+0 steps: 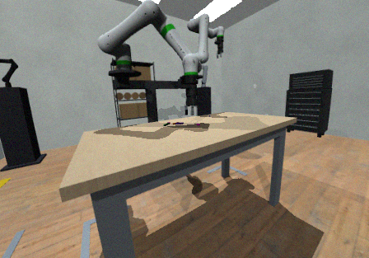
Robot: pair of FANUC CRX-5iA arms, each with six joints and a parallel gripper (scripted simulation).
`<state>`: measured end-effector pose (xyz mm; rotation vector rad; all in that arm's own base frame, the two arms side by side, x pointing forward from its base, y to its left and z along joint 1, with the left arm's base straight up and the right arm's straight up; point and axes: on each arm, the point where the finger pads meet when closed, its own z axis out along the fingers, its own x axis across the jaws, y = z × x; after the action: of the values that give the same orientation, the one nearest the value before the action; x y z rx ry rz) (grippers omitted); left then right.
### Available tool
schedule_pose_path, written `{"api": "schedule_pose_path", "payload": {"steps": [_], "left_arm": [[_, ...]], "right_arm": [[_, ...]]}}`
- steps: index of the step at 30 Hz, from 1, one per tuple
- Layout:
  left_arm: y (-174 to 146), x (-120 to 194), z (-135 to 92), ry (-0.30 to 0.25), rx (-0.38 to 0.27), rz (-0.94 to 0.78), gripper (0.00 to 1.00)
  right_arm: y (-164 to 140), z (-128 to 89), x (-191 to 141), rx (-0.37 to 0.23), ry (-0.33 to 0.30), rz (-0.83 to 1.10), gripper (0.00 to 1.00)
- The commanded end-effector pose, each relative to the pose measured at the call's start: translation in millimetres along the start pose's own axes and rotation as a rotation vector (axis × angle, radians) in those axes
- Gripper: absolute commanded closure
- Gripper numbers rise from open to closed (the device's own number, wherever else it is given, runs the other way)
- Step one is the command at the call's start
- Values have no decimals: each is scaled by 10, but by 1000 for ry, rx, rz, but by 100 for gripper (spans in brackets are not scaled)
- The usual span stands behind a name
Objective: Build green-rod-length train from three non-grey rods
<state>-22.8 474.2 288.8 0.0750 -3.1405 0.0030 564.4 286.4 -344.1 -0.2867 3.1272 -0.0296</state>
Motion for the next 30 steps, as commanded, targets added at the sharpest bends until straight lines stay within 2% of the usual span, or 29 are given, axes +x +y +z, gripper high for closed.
{"api": "schedule_pose_path", "payload": {"steps": [1,11,13,14,28,30], "left_arm": [[2,-1,-9,0,-2,0,0],[2,-1,-9,0,-2,0,0],[2,-1,-9,0,-2,0,0],[2,-1,-9,0,-2,0,0],[2,-1,-9,0,-2,0,0],[2,-1,-9,0,-2,0,0]], "right_arm": [[-49,22,112,-15,-6,-167,0],[-146,68,373,-14,-8,-482,0],[-146,68,373,-14,-8,-482,0],[-174,77,455,-13,-9,-575,0],[-298,92,860,-11,-12,-1004,0],[-298,92,860,-11,-12,-1004,0]]}}
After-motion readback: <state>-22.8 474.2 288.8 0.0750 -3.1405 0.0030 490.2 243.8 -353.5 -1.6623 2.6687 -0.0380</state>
